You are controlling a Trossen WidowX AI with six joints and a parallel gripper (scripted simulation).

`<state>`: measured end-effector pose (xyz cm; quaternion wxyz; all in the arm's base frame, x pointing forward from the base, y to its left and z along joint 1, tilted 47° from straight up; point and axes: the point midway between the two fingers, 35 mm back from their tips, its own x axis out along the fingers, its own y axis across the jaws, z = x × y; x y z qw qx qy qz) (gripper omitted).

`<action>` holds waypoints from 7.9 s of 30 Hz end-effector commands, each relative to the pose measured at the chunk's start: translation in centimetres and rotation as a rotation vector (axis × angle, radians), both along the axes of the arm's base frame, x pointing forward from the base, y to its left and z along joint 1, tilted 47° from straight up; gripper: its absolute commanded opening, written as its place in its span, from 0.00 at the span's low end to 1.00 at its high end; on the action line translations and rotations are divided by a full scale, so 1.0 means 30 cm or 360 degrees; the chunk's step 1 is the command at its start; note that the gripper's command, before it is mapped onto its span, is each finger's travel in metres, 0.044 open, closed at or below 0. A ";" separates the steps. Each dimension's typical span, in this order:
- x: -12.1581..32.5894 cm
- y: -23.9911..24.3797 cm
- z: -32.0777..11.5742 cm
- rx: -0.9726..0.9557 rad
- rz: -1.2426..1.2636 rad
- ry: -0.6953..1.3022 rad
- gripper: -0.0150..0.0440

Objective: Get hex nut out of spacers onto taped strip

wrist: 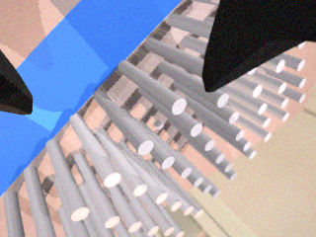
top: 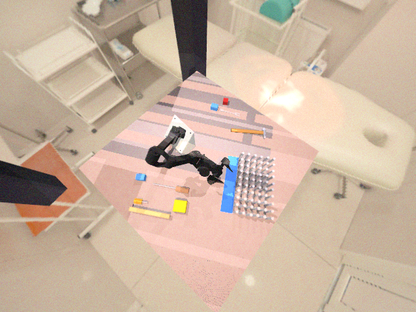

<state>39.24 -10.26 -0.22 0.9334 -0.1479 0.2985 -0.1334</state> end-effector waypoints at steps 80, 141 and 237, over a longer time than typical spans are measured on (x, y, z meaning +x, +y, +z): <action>-0.868 -0.644 0.602 0.1070 -0.3490 -0.1637 1.00; -1.006 -0.773 0.551 0.1286 -0.3622 -0.1495 0.73; -0.367 -0.667 0.528 0.0149 -0.1989 0.0267 0.25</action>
